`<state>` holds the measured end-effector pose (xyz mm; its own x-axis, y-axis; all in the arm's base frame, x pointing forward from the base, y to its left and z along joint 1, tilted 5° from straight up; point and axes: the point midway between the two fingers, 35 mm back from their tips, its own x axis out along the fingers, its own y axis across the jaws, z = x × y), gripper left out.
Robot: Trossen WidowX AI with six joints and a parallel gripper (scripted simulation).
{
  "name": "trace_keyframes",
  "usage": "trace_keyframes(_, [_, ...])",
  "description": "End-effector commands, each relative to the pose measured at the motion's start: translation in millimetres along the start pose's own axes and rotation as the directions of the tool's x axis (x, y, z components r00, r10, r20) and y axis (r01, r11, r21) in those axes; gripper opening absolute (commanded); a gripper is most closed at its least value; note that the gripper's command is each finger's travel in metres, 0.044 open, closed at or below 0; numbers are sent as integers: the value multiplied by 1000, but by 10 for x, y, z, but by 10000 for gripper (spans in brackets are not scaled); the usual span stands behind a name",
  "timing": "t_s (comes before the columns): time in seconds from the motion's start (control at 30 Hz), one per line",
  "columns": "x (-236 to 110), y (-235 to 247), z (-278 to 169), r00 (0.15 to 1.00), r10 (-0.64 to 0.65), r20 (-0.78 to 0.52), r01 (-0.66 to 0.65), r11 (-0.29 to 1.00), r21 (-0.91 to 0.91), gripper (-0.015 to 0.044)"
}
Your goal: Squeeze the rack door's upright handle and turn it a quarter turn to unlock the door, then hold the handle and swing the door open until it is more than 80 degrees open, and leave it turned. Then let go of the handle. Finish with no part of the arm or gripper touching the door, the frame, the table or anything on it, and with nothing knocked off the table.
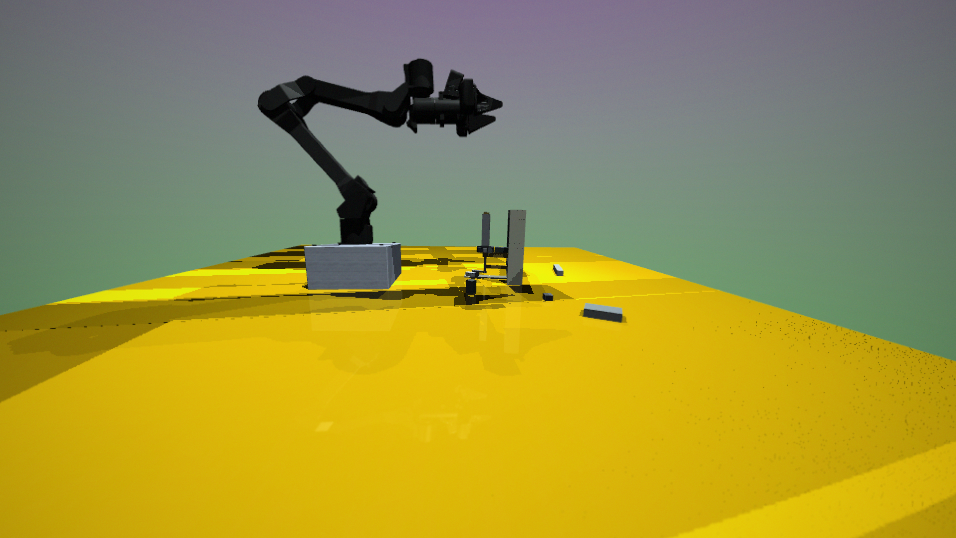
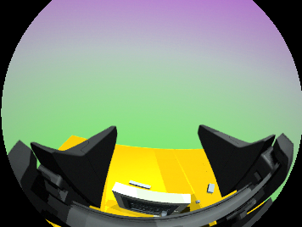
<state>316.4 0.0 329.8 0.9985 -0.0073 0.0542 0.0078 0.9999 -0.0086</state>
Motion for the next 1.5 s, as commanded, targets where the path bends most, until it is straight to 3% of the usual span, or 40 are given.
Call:
trace_keyframes(0.0, [6,-1,-7,1000,0,-5,0,1000,0,374])
trace_keyframes(0.1, [82,-18,-108,997,-3,-75,4,1000,1,299])
trace_keyframes(0.37, [280,-85,-473,949,-14,-314,18,1000,10,299])
trace_keyframes(0.67, [381,-169,-885,829,-20,-560,41,999,25,299])
trace_keyframes(1.03, [345,-267,-1341,598,-12,-801,82,996,46,299])
trace_keyframes(1.47, [132,-362,-1742,245,28,-969,149,987,66,299])
